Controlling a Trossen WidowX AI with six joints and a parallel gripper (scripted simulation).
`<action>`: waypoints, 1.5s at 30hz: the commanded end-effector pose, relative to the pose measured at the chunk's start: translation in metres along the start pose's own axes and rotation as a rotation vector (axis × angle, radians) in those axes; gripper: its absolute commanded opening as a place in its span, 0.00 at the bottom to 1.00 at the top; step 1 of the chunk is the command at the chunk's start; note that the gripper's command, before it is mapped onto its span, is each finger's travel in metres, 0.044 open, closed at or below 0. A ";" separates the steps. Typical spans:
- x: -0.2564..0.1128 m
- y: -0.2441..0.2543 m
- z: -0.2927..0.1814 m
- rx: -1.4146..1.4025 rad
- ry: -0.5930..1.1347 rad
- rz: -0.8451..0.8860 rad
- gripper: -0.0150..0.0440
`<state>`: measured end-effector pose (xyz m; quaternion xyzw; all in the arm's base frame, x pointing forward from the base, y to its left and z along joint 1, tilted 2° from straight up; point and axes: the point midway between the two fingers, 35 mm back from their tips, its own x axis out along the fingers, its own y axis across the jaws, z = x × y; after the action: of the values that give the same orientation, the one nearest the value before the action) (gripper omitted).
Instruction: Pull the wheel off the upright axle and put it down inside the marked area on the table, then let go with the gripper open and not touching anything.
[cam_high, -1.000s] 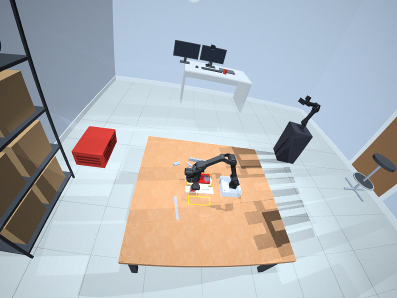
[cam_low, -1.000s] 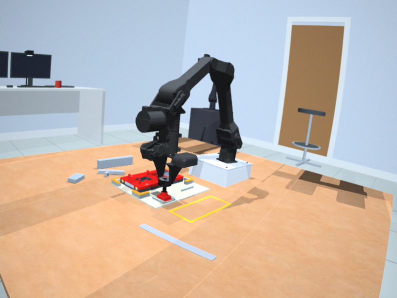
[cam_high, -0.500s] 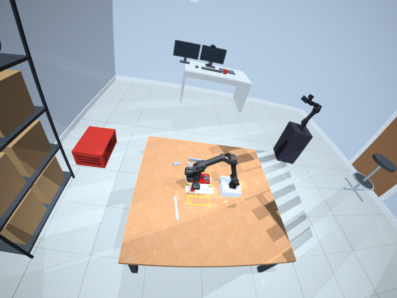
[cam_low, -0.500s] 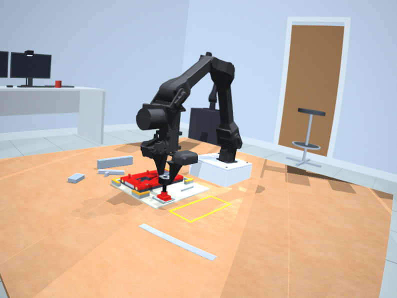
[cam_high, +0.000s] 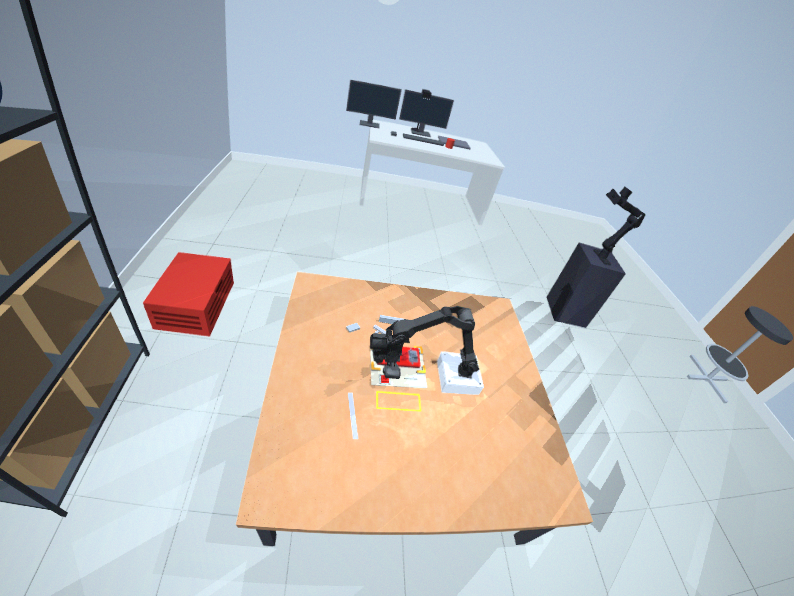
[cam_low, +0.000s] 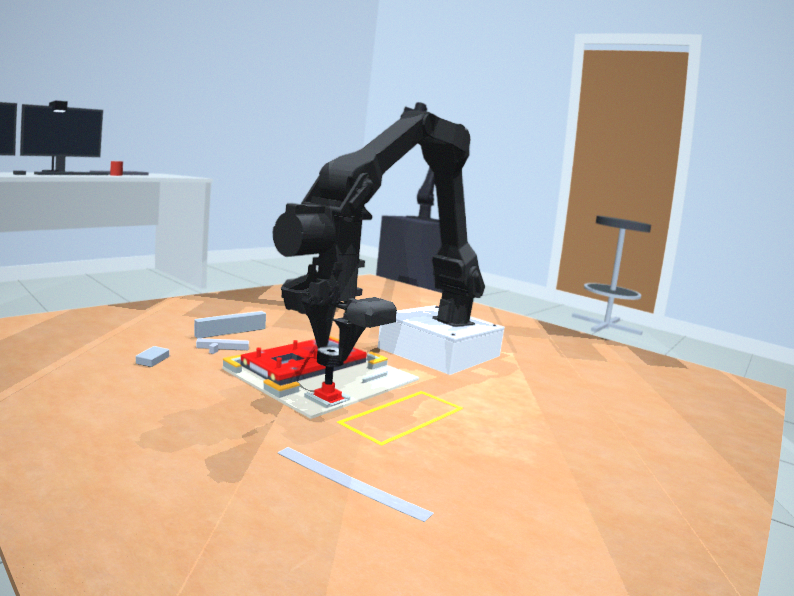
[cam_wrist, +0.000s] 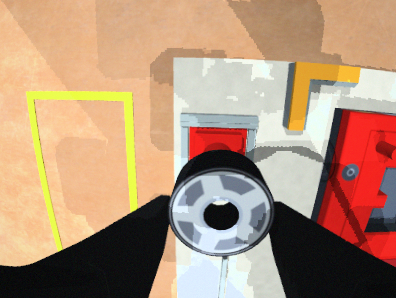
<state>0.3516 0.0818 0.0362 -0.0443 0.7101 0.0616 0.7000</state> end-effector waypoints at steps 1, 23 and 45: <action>-0.003 0.000 0.001 0.004 -0.005 -0.002 0.25; -0.036 0.042 -0.020 0.000 0.000 -0.001 0.25; -0.021 0.104 -0.054 0.004 -0.001 0.006 0.25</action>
<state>0.2841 0.1748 0.0688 -0.0429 0.7082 0.0639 0.7018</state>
